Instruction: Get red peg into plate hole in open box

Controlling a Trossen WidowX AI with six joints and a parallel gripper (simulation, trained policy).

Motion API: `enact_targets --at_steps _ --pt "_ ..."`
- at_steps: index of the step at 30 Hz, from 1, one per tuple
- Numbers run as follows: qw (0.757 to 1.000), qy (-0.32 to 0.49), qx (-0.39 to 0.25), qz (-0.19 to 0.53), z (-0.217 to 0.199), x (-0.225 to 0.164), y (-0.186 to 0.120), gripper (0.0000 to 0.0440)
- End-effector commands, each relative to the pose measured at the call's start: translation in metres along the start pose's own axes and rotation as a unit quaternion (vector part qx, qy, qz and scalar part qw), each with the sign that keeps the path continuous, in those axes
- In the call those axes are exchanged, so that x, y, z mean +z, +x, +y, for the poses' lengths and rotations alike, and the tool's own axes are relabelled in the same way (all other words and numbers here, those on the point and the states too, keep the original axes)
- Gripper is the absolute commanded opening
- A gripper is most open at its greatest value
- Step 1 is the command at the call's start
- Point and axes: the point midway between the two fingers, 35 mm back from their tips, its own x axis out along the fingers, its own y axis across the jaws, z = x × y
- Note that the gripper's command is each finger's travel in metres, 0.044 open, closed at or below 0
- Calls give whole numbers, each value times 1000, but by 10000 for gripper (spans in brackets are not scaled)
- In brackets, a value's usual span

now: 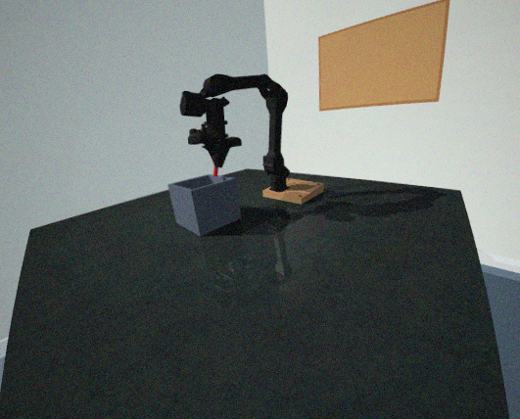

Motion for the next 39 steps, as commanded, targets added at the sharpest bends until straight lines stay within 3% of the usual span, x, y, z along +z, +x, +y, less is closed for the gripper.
enact_targets --at_steps 1,16,39 --pt "1000 2 -5 5 5 10 8 0" --pt "999 -9 -24 33 14 29 44 0" --pt "995 -68 -22 71 31 28 101 0"
